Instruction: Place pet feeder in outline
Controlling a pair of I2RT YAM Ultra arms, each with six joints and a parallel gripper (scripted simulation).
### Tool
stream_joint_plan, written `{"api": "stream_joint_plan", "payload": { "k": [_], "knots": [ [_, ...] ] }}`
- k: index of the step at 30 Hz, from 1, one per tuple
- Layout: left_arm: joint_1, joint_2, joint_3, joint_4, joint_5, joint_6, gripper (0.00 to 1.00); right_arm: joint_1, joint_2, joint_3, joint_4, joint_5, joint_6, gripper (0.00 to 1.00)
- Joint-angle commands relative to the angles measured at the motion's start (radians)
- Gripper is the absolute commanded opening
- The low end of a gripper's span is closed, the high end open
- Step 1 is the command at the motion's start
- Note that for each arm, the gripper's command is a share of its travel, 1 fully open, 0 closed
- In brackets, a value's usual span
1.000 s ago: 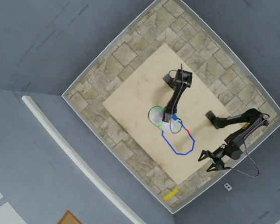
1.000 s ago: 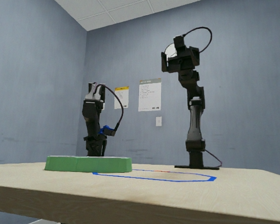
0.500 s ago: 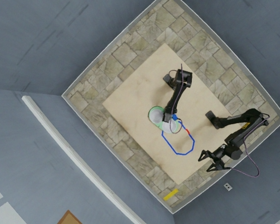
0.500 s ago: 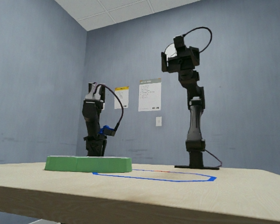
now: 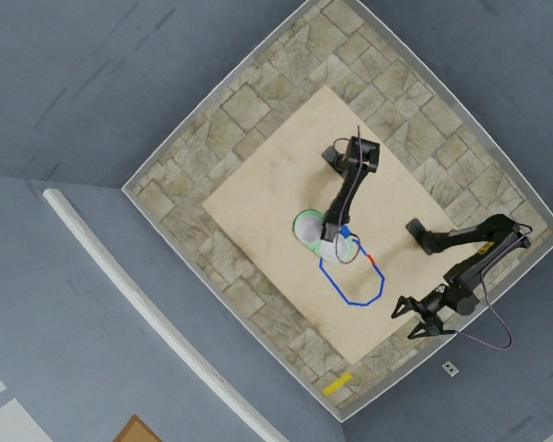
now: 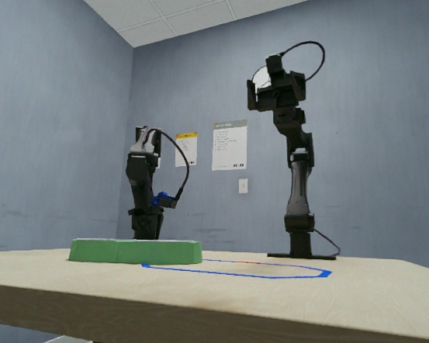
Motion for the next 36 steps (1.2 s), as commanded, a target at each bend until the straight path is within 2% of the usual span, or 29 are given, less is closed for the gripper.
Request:
{"api": "stream_joint_plan", "payload": {
  "k": [1,36],
  "knots": [
    [-0.002,-0.025,0.041,0.022,-0.002,-0.006,1.00,0.002,-0.014,0.040,-0.016,-0.008,0.009,0.19],
    [-0.002,-0.025,0.041,0.022,-0.002,-0.006,1.00,0.002,-0.014,0.040,-0.016,-0.008,-0.001,0.17]
  ]
}}
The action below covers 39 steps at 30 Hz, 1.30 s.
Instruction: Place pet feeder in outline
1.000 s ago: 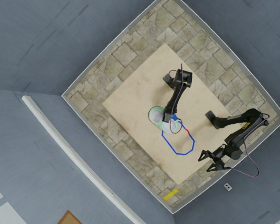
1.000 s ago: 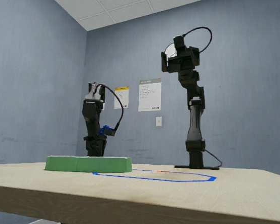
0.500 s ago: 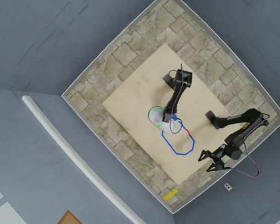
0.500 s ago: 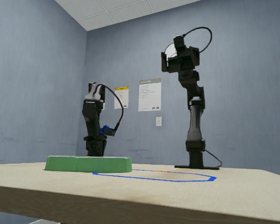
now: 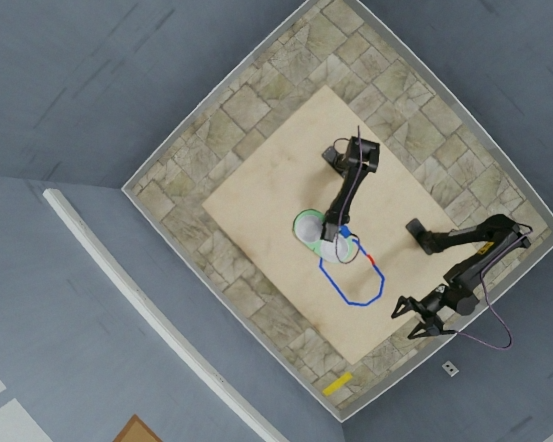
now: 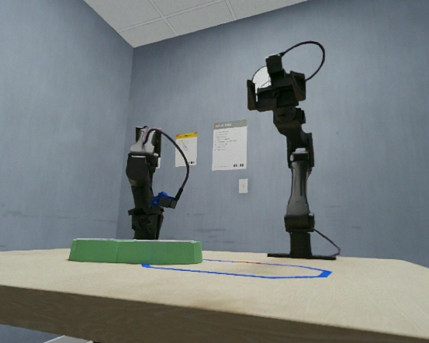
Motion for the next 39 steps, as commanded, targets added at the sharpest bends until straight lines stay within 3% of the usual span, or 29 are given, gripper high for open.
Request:
{"api": "stream_joint_plan", "payload": {
  "k": [1,11,15,39],
  "knots": [
    [-0.002,-0.025,0.041,0.022,-0.002,-0.006,1.00,0.002,-0.014,0.040,-0.015,-0.008,-0.002,0.17],
    [-0.002,-0.025,0.041,0.022,-0.002,-0.006,1.00,0.002,-0.014,0.040,-0.015,-0.008,-0.003,0.17],
    [-0.002,-0.025,0.041,0.022,-0.002,-0.006,1.00,0.045,0.027,0.048,0.031,0.009,0.084,0.17],
    [-0.002,-0.025,0.041,0.022,-0.002,-0.006,1.00,0.262,0.211,0.255,0.075,0.061,0.362,0.17]
  ]
}}
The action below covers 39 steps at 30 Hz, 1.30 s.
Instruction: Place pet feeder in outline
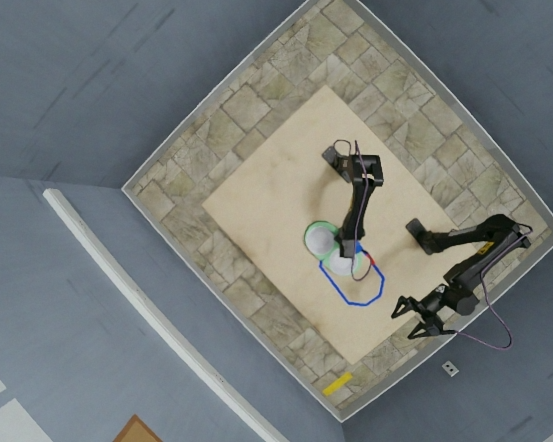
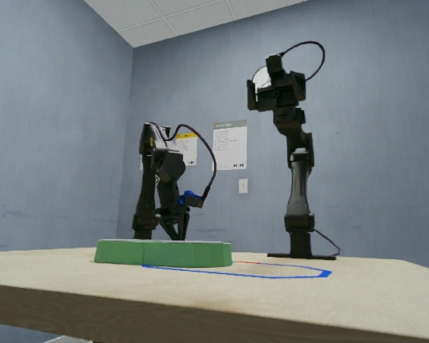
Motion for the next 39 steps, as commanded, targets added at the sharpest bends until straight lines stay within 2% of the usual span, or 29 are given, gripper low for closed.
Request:
{"api": "stream_joint_plan", "payload": {
  "k": [1,6,9,11,23,26,39],
  "knots": [
    [-0.002,-0.025,0.041,0.022,-0.002,-0.006,1.00,0.040,0.037,0.059,0.033,0.006,0.057,0.17],
    [-0.002,-0.025,0.041,0.022,-0.002,-0.006,1.00,0.076,0.082,0.114,0.033,0.018,0.108,0.17],
    [-0.002,-0.025,0.041,0.022,-0.002,-0.006,1.00,0.075,0.083,0.116,0.031,0.005,0.078,0.17],
    [-0.002,-0.025,0.041,0.022,-0.002,-0.006,1.00,0.095,0.107,0.146,0.034,0.026,0.141,0.17],
    [-0.002,-0.025,0.041,0.022,-0.002,-0.006,1.00,0.171,0.223,0.304,-0.014,0.054,0.245,0.17],
    [-0.002,-0.025,0.041,0.022,-0.002,-0.006,1.00,0.171,0.224,0.306,0.007,0.038,0.218,0.17],
    [-0.002,-0.025,0.041,0.022,-0.002,-0.006,1.00,0.242,0.375,0.531,-0.071,0.085,0.358,0.17]
  ]
}}
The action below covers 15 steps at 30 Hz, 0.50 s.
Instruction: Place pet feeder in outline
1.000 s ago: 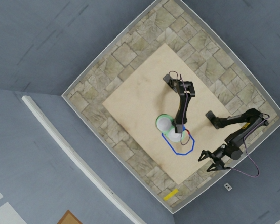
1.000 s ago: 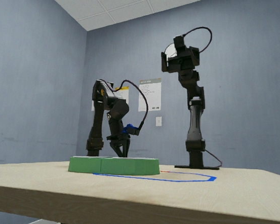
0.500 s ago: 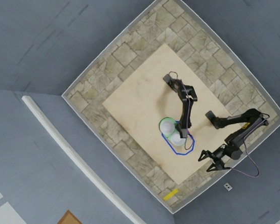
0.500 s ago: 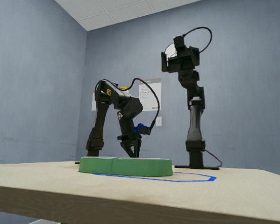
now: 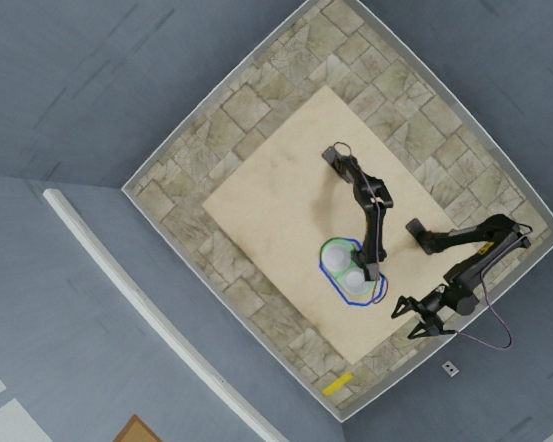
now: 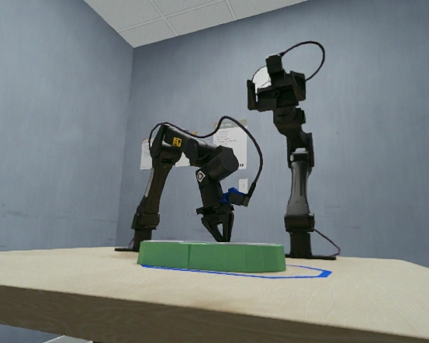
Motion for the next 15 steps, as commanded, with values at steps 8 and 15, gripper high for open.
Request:
{"api": "stream_joint_plan", "payload": {
  "k": [8,15],
  "knots": [
    [-0.002,-0.025,0.041,0.022,-0.002,-0.006,1.00,0.050,0.101,0.165,-0.040,0.022,0.077,0.17],
    [-0.002,-0.025,0.041,0.022,-0.002,-0.006,1.00,0.078,0.195,0.321,-0.100,0.036,0.119,0.17]
  ]
}}
